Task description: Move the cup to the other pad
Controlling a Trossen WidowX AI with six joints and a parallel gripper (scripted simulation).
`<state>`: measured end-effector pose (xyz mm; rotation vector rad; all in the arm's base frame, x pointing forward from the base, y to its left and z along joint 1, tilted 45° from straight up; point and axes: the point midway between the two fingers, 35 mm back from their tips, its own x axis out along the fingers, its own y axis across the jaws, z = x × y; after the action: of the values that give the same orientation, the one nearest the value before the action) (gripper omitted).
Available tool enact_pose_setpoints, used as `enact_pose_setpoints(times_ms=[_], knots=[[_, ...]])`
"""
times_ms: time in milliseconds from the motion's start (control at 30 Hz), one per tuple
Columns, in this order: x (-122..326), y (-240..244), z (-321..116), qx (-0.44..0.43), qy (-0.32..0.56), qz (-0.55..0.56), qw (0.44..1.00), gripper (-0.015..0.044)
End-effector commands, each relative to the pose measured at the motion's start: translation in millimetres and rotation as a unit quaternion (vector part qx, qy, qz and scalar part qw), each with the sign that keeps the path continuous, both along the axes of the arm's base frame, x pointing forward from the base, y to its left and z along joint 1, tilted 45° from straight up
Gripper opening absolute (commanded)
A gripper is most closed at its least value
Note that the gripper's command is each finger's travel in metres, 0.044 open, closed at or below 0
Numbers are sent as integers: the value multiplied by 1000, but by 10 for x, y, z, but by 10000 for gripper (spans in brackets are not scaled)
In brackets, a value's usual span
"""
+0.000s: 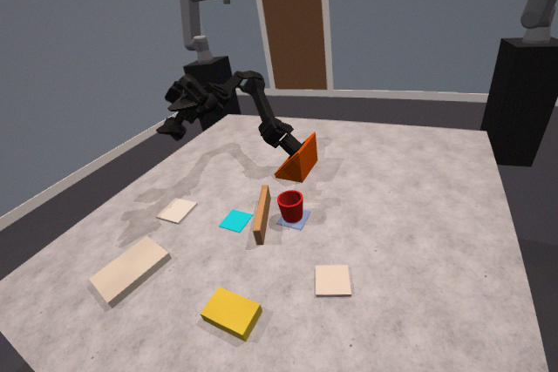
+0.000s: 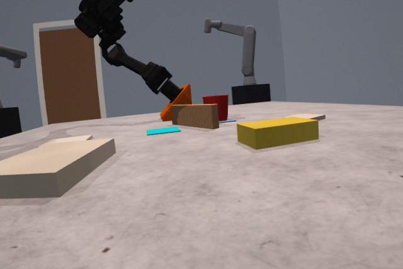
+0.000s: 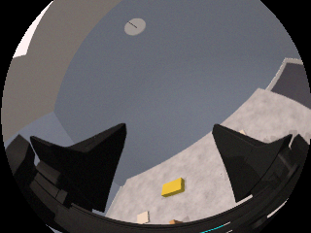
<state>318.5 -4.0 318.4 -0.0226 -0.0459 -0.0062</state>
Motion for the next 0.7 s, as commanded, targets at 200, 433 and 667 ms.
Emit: enact_pose_setpoints(times_ms=[200, 433, 667], knots=[[327, 287, -1147, 195, 241, -41, 950, 216], [29, 585, -2424, 300, 457, -231, 804, 148], [-629, 608, -3130, 247, 500, -477, 680, 148]])
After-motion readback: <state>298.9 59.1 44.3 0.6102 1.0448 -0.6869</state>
